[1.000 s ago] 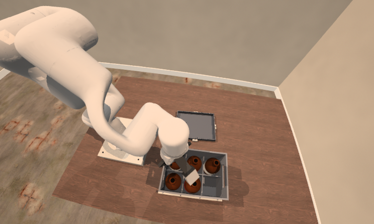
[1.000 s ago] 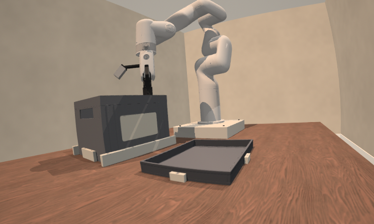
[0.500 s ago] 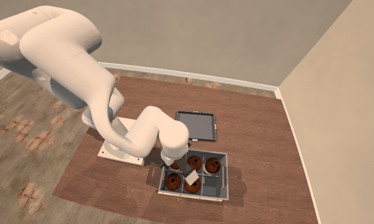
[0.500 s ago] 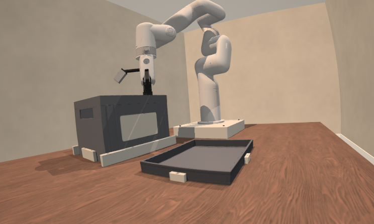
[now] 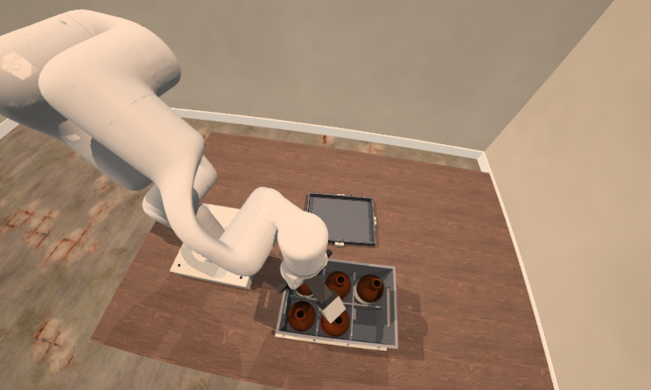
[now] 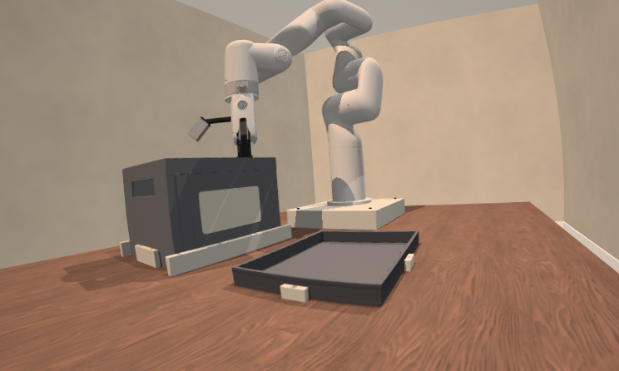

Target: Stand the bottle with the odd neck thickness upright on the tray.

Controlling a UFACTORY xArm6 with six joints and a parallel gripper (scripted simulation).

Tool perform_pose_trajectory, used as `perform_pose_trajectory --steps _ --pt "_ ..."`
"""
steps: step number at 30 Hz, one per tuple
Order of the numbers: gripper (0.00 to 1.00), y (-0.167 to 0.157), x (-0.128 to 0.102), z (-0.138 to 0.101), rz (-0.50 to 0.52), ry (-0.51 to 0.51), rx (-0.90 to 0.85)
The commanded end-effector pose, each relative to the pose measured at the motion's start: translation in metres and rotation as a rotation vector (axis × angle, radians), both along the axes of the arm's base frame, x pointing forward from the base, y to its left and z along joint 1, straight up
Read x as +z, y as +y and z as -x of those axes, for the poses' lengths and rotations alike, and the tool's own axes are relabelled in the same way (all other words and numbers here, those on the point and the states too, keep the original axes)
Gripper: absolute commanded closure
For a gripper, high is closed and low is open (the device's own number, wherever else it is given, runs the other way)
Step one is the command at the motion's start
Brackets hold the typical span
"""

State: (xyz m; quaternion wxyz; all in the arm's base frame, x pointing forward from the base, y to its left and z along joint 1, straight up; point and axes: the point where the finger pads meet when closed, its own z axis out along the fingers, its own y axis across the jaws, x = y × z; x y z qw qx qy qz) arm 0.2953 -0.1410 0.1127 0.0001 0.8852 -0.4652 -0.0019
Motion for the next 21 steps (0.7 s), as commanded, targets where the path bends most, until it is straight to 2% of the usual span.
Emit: perform_pose_trajectory --steps 1,15,16,21 --pt "0.35 -0.0006 0.0008 -0.0012 0.002 -0.003 0.000" --pt "0.35 -0.0006 0.0007 -0.0012 0.002 -0.003 0.000" --pt "1.00 -0.0006 0.0007 -0.0012 0.002 -0.003 0.000" --pt "1.00 -0.0006 0.0007 -0.0012 0.002 -0.003 0.000"
